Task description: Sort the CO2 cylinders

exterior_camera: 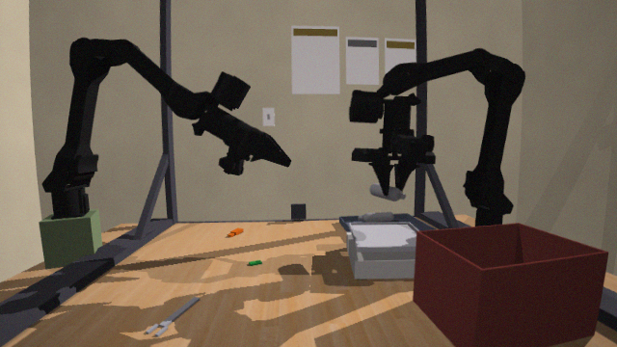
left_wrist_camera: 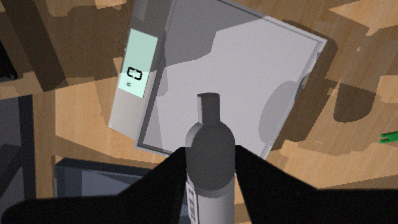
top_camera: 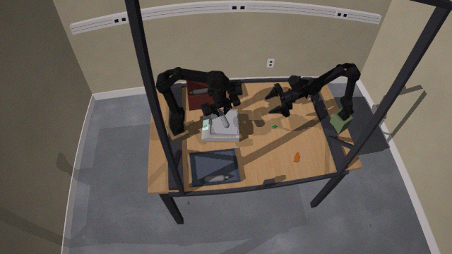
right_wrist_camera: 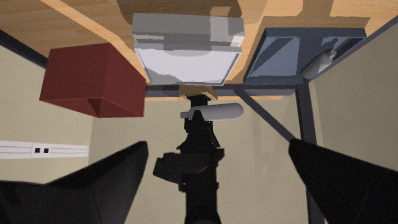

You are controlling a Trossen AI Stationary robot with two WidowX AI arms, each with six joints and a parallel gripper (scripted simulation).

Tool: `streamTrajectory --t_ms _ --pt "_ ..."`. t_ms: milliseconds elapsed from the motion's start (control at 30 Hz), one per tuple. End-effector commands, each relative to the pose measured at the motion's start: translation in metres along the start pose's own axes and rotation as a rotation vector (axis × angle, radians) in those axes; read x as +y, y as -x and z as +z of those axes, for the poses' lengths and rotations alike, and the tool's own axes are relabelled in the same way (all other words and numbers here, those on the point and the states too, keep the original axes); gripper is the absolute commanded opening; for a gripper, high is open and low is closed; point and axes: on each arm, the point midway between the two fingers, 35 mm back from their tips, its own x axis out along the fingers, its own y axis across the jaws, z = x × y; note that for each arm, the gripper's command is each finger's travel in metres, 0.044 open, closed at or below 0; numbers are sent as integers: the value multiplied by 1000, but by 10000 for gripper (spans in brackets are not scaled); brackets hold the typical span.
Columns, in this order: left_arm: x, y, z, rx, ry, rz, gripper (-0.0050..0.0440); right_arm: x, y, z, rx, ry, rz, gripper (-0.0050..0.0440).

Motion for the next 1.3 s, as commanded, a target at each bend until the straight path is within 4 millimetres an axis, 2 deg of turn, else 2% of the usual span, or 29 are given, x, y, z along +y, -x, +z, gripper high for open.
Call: streamTrajectory --t_ms 0,67,567,633,1133,1200,1267 --pt "0 5 0 19 -221 -43 -50 -1 5 -14 33 -4 0 440" --pt "0 5 0 19 -221 -43 -50 -1 5 -14 33 -4 0 440" --pt "0 5 0 -12 -951 -117 -50 -1 5 -14 33 -4 0 440" --pt "0 5 0 -12 -951 -117 -50 -1 5 -14 33 -4 0 440" --pt "0 4 0 -98 -1679 -178 -50 -1 5 -14 33 -4 0 440" --pt "0 4 0 -98 -1679 -178 -50 -1 5 -14 33 -4 0 440" --pt "0 4 0 -115 -1784 -184 -50 -1 5 -14 33 -4 0 440"
